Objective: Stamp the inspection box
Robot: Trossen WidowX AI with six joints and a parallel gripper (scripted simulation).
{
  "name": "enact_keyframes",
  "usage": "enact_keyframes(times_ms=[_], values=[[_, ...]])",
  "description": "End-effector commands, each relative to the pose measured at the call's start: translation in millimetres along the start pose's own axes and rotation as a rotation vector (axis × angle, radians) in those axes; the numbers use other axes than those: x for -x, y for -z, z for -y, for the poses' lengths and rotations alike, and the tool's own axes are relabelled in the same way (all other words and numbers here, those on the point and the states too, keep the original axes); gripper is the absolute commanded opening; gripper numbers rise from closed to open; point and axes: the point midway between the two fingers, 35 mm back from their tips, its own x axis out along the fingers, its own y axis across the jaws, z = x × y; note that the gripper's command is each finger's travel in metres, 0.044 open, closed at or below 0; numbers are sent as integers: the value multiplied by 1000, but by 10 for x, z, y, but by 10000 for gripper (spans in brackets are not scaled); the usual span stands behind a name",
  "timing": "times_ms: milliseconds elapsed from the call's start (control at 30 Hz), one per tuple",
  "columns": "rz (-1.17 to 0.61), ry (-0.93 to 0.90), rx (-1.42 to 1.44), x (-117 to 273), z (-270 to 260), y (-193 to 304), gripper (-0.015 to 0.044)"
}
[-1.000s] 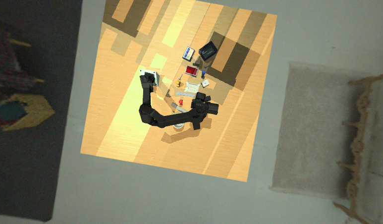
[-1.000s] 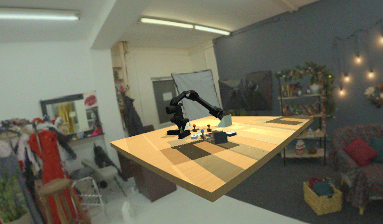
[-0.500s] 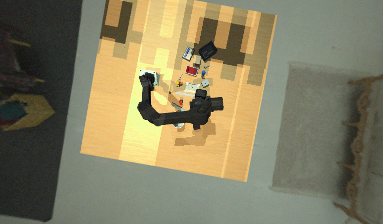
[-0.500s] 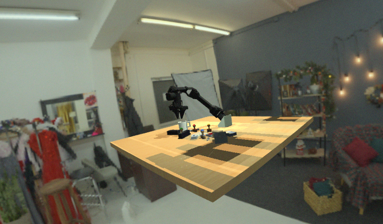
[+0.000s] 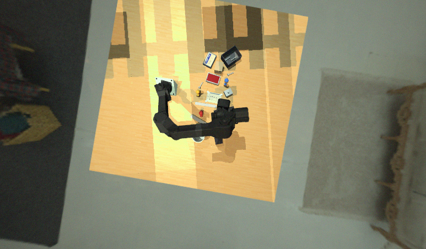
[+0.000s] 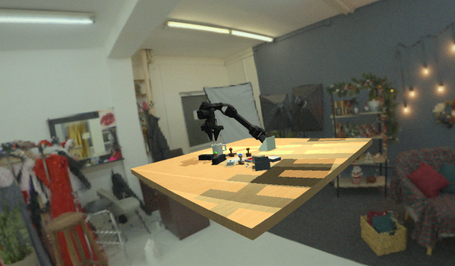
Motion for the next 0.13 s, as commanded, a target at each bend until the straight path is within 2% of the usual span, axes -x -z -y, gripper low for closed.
enact_keyframes(times_ms=[0, 100], values=[[0, 0, 0, 0, 0, 0, 254], [0, 0, 0, 0, 0, 0, 254]])
